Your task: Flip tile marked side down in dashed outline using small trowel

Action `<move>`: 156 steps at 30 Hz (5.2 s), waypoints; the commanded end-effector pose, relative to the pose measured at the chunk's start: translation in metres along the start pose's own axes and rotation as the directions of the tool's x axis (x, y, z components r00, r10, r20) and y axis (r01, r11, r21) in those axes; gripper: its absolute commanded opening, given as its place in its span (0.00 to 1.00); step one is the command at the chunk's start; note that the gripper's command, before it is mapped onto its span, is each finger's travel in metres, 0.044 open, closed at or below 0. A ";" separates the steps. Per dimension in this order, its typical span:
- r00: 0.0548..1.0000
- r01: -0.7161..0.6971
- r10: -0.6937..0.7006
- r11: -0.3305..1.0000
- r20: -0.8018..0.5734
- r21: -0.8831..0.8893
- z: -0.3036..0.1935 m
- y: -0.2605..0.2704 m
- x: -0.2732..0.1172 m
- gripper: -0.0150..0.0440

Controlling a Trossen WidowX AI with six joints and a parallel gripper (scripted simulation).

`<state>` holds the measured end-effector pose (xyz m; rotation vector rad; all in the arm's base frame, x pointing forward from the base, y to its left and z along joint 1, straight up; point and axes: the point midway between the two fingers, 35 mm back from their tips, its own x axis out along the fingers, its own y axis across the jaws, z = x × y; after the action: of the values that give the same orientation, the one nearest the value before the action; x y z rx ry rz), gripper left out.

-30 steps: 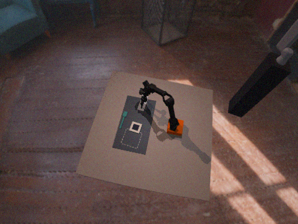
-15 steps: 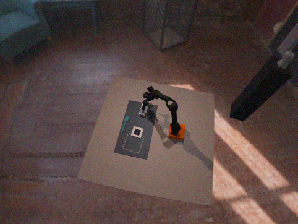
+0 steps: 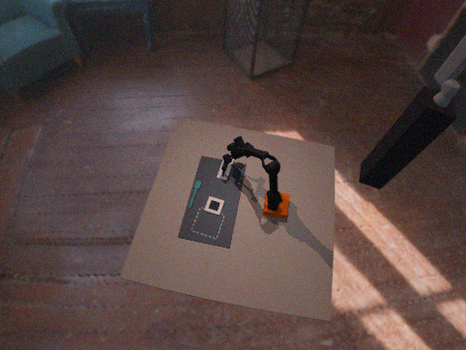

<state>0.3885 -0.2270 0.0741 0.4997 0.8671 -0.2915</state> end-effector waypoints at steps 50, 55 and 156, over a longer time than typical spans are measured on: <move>0.970 -0.233 0.192 0.550 0.150 0.802 -0.041 0.024 0.020 0.76; 0.970 -0.233 0.192 0.550 0.150 0.802 -0.039 0.026 0.027 0.76; 0.972 -0.233 0.134 0.597 0.191 0.768 -0.116 0.155 0.000 0.25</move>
<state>0.3789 -0.0352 0.0593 1.3903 0.5295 -0.5119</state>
